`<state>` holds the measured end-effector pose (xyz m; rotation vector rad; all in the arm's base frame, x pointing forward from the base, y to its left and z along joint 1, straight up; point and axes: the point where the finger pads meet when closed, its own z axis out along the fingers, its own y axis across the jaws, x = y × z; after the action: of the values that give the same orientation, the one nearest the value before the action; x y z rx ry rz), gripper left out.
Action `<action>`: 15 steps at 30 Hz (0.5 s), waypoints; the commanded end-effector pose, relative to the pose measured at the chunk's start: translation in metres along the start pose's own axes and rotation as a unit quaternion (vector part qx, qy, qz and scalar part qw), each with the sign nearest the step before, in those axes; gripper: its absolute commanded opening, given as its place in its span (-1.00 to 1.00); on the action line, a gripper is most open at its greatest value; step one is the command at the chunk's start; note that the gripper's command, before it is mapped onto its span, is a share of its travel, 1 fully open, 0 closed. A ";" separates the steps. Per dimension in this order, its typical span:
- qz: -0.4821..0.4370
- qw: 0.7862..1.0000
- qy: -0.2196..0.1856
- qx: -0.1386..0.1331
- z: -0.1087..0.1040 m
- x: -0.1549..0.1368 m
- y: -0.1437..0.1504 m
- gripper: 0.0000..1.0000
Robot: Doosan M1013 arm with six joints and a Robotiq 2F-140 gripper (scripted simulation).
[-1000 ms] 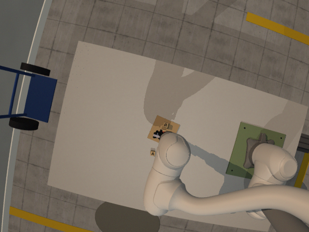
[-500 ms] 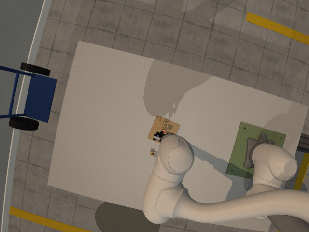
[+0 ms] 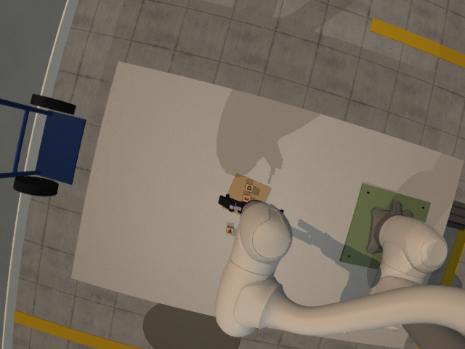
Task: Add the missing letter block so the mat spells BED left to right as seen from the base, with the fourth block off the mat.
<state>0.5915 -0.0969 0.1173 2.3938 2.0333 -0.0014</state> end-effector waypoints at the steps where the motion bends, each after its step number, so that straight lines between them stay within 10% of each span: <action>1: 0.000 1.000 0.000 0.000 0.000 0.000 0.000 1.00; 15: 0.000 1.000 0.000 0.000 -0.009 0.000 0.000 1.00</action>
<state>0.5915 -0.0969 0.1229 2.3938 2.0332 -0.0014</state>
